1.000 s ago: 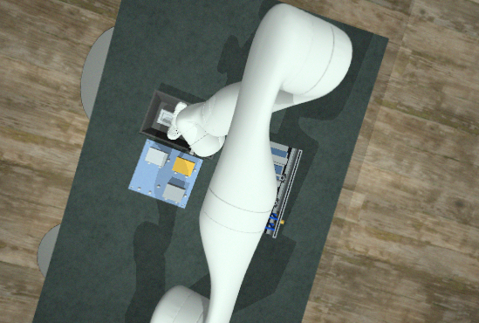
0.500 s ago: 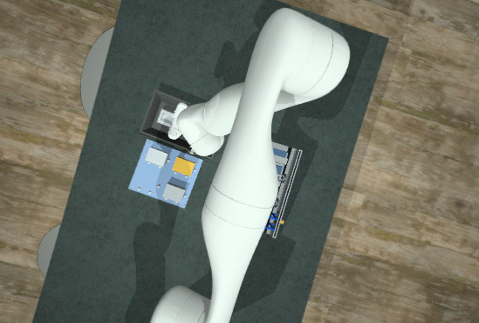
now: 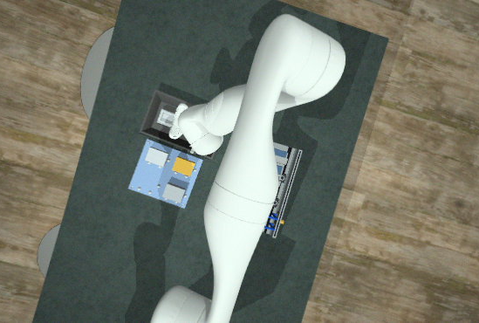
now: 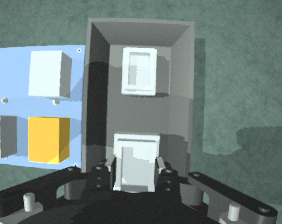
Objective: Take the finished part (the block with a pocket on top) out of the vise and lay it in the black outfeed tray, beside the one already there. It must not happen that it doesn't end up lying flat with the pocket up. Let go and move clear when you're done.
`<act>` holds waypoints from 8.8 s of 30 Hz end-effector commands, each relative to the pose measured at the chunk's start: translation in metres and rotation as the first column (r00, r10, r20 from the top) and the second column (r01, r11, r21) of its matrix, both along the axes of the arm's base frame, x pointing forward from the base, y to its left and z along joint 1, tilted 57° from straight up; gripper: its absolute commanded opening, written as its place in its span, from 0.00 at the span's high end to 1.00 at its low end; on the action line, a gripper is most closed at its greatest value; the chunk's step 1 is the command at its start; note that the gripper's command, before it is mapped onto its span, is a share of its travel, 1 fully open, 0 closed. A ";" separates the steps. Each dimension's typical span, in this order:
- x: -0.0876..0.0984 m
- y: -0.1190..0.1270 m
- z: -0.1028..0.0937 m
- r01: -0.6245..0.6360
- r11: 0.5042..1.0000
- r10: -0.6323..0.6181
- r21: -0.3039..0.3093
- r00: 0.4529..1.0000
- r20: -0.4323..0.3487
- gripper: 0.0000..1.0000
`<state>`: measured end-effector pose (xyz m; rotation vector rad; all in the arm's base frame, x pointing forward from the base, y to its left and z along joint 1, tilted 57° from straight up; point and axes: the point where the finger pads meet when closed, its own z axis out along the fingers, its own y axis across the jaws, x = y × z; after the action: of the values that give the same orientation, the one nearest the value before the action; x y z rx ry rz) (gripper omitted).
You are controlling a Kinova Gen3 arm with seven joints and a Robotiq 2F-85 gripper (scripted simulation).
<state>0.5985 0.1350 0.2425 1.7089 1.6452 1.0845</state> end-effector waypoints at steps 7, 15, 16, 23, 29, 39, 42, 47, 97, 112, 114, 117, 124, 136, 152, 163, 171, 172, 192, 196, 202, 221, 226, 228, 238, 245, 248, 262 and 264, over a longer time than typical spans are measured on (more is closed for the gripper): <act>0.016 0.004 -0.011 -0.006 1.000 0.006 -0.007 1.000 0.002 1.00; 0.025 0.006 -0.016 -0.006 1.000 0.006 -0.007 1.000 0.003 1.00; 0.027 0.006 -0.017 -0.006 1.000 0.006 -0.007 1.000 0.004 1.00; 0.033 0.007 -0.019 -0.006 1.000 0.006 -0.008 1.000 0.007 1.00; 0.036 0.008 -0.020 -0.006 1.000 0.006 -0.008 1.000 0.008 1.00; 0.037 0.008 -0.022 -0.006 1.000 0.006 -0.009 1.000 0.006 1.00; 0.037 0.008 -0.022 -0.006 1.000 0.006 -0.009 1.000 0.006 1.00; 0.037 0.008 -0.022 -0.006 1.000 0.006 -0.009 1.000 0.006 1.00; 0.037 0.008 -0.022 -0.007 1.000 0.007 -0.009 1.000 0.006 1.00; 0.037 0.008 -0.022 -0.008 1.000 0.008 -0.011 1.000 0.006 1.00; 0.037 0.008 -0.022 -0.008 1.000 0.008 -0.011 1.000 0.006 1.00; 0.037 0.008 -0.022 -0.008 1.000 0.008 -0.012 1.000 0.006 1.00; 0.038 0.008 -0.022 -0.009 1.000 0.009 -0.013 1.000 0.007 1.00; 0.038 0.008 -0.022 -0.010 1.000 0.010 -0.015 1.000 0.007 1.00; 0.038 0.008 -0.022 -0.011 1.000 0.012 -0.017 1.000 0.007 1.00; 0.038 0.008 -0.022 -0.012 1.000 0.012 -0.018 1.000 0.007 1.00; 0.038 0.008 -0.022 -0.012 1.000 0.012 -0.018 1.000 0.007 1.00; 0.038 0.008 -0.022 -0.012 1.000 0.012 -0.018 1.000 0.007 1.00; 0.038 0.008 -0.022 -0.012 1.000 0.012 -0.018 1.000 0.007 1.00; 0.038 0.008 -0.022 -0.012 1.000 0.012 -0.018 1.000 0.007 1.00; 0.038 0.008 -0.022 -0.012 1.000 0.012 -0.018 1.000 0.007 1.00; 0.039 0.008 -0.022 -0.012 1.000 0.012 -0.018 1.000 0.008 1.00; 0.040 0.009 -0.022 -0.012 1.000 0.012 -0.018 1.000 0.009 1.00; 0.040 0.009 -0.023 -0.012 1.000 0.012 -0.018 1.000 0.009 1.00; 0.044 0.010 -0.025 -0.012 1.000 0.012 -0.018 1.000 0.010 1.00; 0.046 0.010 -0.026 -0.012 1.000 0.012 -0.018 1.000 0.009 1.00; 0.047 0.010 -0.027 -0.013 1.000 0.013 -0.019 1.000 0.008 1.00; 0.048 0.011 -0.029 -0.013 1.000 0.013 -0.019 1.000 0.008 1.00; 0.048 0.011 -0.029 -0.013 1.000 0.013 -0.019 1.000 0.008 1.00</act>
<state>0.6448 0.1460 0.2120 1.6974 1.6559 1.0793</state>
